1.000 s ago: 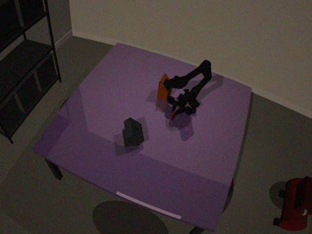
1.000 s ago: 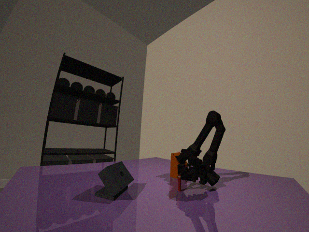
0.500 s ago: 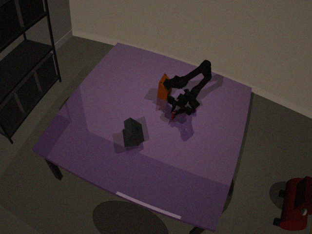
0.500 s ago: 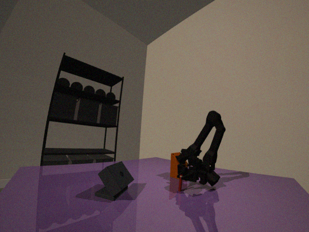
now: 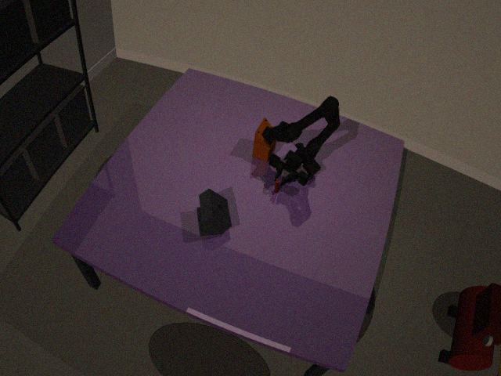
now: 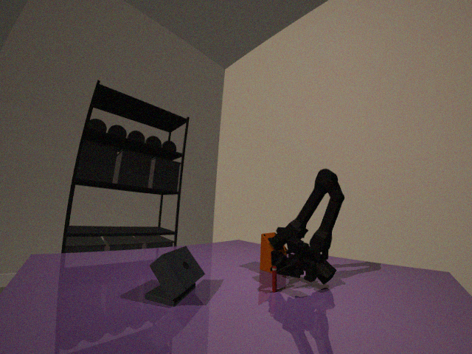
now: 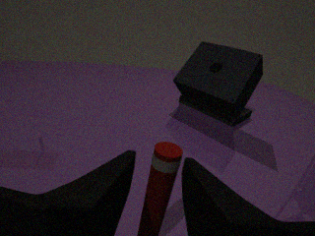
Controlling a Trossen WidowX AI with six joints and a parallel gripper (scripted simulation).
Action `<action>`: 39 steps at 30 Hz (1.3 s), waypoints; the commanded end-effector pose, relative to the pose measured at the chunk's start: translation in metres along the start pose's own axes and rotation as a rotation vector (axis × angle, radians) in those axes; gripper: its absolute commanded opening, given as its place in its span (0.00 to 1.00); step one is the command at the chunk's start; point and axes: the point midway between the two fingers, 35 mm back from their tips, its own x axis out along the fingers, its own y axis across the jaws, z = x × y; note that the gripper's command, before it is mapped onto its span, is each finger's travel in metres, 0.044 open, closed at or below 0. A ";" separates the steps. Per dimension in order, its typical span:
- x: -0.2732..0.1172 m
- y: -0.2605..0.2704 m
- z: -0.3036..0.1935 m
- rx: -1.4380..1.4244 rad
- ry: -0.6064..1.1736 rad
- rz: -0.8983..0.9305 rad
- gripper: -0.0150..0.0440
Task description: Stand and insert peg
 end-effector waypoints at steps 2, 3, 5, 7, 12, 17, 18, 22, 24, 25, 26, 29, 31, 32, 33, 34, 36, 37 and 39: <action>0.000 0.000 0.000 -0.001 0.000 0.000 0.47; 0.000 0.000 0.000 -0.001 0.000 0.000 0.47; 0.000 0.000 0.000 -0.001 0.000 0.000 0.47; 0.000 0.000 0.000 -0.001 0.000 0.000 0.47; 0.000 0.000 0.000 -0.001 0.000 0.000 0.47; 0.000 0.000 0.000 -0.001 0.000 0.000 0.47; 0.000 0.000 0.000 -0.001 0.000 0.000 0.47; 0.000 0.000 0.000 -0.001 0.000 0.000 0.47; 0.000 0.000 0.000 -0.001 0.000 0.000 0.52; 0.000 0.000 0.000 -0.001 0.000 0.000 0.56; 0.000 0.000 0.000 -0.001 0.000 0.000 0.61; 0.000 0.000 0.000 -0.001 0.000 0.000 0.74; 0.000 0.000 0.000 -0.001 0.000 0.000 0.83; 0.000 0.000 0.000 -0.001 0.000 0.000 0.88; 0.000 0.000 0.000 -0.001 0.000 0.000 0.92; 0.000 0.000 0.000 -0.001 0.000 0.000 0.96; 0.000 0.000 0.000 -0.001 0.000 0.000 1.00; 0.000 0.000 0.000 -0.001 0.000 0.000 1.00; 0.000 0.000 0.000 -0.001 0.000 0.000 1.00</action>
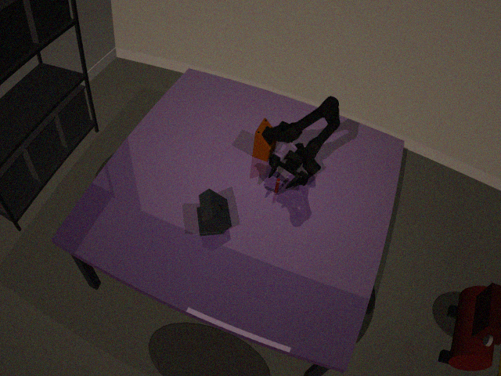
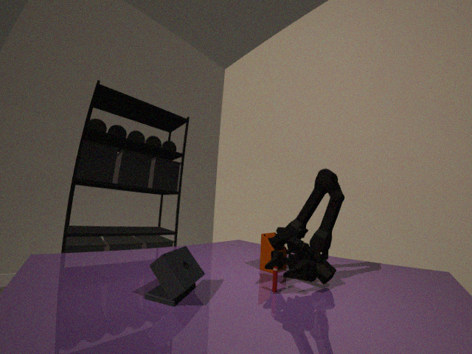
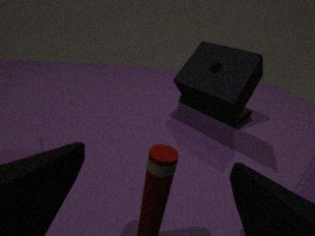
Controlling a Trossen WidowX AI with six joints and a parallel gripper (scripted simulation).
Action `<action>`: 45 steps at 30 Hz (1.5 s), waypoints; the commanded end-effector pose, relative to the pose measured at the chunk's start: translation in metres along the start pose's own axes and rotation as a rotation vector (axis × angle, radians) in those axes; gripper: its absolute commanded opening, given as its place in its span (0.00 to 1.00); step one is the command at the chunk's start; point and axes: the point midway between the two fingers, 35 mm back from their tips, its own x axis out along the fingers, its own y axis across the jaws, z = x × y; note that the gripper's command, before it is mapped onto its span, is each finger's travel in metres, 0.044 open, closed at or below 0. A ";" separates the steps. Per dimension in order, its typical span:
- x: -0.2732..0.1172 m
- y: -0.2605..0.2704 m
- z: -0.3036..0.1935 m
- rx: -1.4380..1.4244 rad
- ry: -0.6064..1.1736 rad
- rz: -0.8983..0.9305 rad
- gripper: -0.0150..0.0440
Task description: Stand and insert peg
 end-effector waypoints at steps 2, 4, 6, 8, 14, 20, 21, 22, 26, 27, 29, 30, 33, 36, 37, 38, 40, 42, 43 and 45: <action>0.000 0.000 0.000 -0.001 0.000 0.000 1.00; 0.000 0.000 0.000 -0.001 0.000 0.000 1.00; 0.000 0.000 0.001 -0.001 0.000 -0.002 1.00; 0.001 0.004 0.007 0.002 0.002 -0.016 1.00; 0.004 0.017 0.039 0.015 0.012 -0.060 1.00; 0.003 0.022 0.077 0.025 0.017 -0.074 1.00; 0.003 0.022 0.083 0.027 0.017 -0.073 1.00; 0.002 0.022 0.090 0.028 0.016 -0.072 1.00; -0.003 0.018 0.116 0.029 0.009 -0.060 1.00; -0.005 0.016 0.122 0.029 0.005 -0.055 1.00; -0.009 0.013 0.134 0.028 -0.004 -0.045 1.00; -0.011 0.010 0.140 0.026 -0.009 -0.038 1.00; -0.018 0.003 0.156 0.021 -0.028 -0.018 1.00; -0.020 0.001 0.159 0.019 -0.034 -0.013 1.00; -0.020 0.001 0.159 0.019 -0.034 -0.013 1.00; -0.020 0.001 0.159 0.019 -0.034 -0.013 1.00; -0.019 0.001 0.158 0.000 -0.024 -0.021 1.00; -0.018 0.000 0.155 -0.053 0.004 -0.043 1.00; -0.017 0.000 0.153 -0.081 0.019 -0.056 1.00; -0.016 -0.001 0.150 -0.134 0.053 -0.081 1.00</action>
